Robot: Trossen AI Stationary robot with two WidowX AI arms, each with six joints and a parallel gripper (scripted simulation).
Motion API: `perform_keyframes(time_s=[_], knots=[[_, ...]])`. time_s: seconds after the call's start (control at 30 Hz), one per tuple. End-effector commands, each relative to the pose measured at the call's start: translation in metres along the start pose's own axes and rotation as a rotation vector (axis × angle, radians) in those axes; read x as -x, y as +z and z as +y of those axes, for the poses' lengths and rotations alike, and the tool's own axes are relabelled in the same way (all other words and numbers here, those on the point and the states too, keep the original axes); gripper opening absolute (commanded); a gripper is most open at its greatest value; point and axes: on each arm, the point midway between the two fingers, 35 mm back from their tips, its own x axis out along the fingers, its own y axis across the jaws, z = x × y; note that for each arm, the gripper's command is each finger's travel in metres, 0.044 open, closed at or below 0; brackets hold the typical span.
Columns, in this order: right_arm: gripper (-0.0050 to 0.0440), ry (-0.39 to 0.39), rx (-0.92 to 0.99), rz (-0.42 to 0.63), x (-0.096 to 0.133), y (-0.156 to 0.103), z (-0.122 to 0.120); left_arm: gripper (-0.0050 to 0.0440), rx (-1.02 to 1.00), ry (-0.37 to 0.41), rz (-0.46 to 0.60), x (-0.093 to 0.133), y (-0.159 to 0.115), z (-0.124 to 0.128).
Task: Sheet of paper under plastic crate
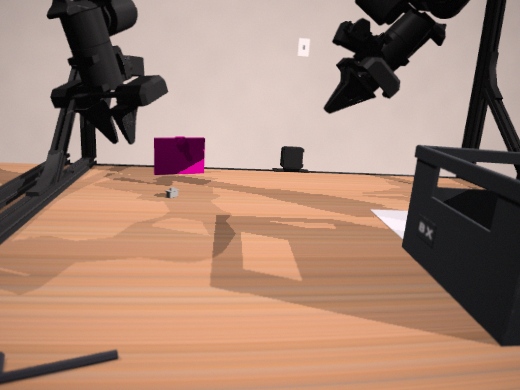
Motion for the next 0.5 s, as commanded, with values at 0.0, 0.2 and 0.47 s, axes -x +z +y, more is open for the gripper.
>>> perform_keyframes(time_s=[0.0, 0.2, 0.47], knots=[[0.015, -0.054, -0.089, -0.064, 0.003, 0.008, -0.007, 0.006, 0.031, 0.036, -0.008, 0.009, -0.012, 0.012], [0.015, -0.13, -0.229, -0.162, 0.007, 0.02, -0.019, 0.006, 0.072, 0.093, -0.02, 0.019, -0.031, 0.03], [0.015, -0.194, -0.377, -0.268, 0.014, 0.031, -0.031, 0.006, 0.112, 0.149, -0.034, 0.029, -0.05, 0.048]])
